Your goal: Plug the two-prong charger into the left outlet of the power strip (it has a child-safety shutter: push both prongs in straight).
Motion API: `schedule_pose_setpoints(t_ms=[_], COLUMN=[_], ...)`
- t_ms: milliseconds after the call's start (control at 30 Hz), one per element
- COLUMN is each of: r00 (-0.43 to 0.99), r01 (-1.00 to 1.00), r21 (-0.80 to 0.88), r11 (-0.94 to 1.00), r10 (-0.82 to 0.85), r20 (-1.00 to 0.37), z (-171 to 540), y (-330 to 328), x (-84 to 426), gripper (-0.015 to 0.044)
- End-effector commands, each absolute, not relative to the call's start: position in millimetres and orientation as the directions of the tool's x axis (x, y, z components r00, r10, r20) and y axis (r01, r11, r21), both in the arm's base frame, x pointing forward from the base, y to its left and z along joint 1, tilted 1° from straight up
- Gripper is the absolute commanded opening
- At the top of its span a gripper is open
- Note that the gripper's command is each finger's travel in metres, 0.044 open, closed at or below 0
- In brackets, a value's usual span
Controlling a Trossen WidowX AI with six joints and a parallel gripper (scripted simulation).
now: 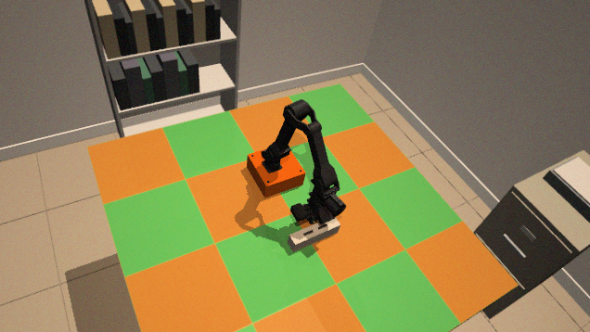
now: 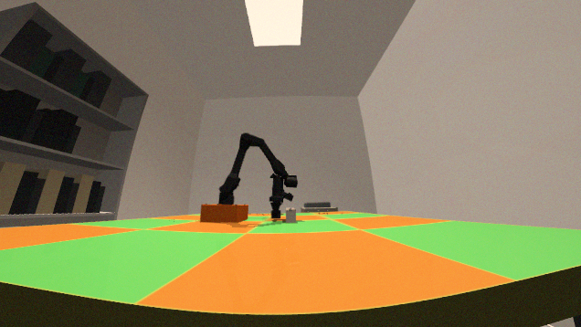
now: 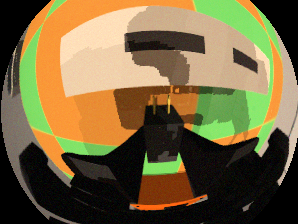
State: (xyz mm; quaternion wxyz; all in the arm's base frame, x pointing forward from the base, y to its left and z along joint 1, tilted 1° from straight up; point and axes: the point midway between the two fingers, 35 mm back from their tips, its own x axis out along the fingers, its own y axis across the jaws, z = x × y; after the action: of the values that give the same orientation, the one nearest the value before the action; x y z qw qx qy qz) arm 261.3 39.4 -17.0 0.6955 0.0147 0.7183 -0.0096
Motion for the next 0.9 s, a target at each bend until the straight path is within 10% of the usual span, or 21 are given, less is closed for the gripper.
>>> schedule_pose_setpoints(t_ms=[0,867], r00=[-0.028,-0.028], r01=[0.031,0.031], r21=[0.003,0.003], r11=[1.0,1.0], r10=[0.004,0.004], r20=[-1.0,-1.0], z=[-17.1,-16.7], y=[38.9,38.4], x=[263.2,266.0], gripper=[0.0,0.0])
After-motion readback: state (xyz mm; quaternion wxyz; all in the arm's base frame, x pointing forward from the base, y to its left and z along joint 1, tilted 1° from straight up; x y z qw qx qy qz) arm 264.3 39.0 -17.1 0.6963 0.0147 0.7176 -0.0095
